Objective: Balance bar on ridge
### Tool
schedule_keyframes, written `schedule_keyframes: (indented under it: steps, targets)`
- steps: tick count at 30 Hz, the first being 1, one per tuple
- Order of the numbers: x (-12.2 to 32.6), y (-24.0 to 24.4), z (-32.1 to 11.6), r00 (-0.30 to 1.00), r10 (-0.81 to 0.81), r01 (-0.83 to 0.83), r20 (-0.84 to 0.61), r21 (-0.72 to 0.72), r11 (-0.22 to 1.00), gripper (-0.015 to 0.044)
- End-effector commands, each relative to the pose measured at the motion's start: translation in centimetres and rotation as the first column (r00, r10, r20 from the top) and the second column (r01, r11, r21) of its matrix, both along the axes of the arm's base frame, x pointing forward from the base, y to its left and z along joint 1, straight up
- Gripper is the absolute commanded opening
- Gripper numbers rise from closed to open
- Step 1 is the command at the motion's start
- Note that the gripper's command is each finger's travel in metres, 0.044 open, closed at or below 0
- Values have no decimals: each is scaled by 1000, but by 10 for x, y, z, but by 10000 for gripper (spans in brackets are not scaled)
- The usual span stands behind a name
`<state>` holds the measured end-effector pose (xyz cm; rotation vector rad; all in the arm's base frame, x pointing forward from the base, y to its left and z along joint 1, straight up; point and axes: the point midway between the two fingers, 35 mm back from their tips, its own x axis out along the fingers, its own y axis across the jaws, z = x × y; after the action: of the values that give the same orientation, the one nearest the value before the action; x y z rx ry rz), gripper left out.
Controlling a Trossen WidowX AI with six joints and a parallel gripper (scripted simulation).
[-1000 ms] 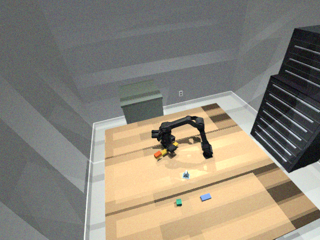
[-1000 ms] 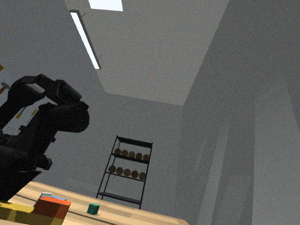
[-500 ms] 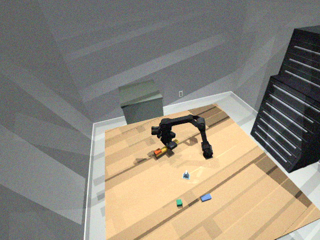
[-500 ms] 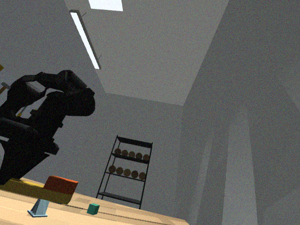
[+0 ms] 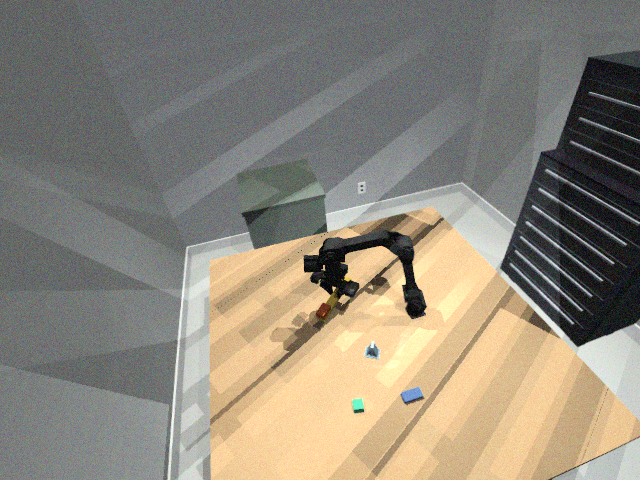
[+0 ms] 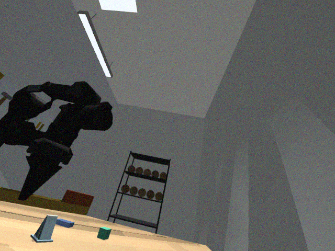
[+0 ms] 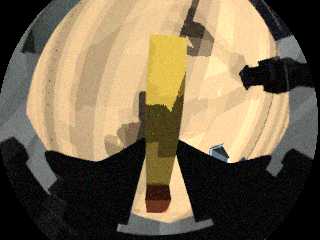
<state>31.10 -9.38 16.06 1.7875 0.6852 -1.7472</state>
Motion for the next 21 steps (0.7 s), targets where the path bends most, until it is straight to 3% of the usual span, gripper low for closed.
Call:
schedule_keyframes:
  steps: [1, 11, 21]
  targets:
    - [-2, 8, 1, 990, 139, -139, 1, 1, 990, 0]
    - [-3, 27, 2, 858, 513, -513, -5, -8, 858, 0]
    - [-6, 45, 2, 591, 806, -806, -14, -14, 591, 0]
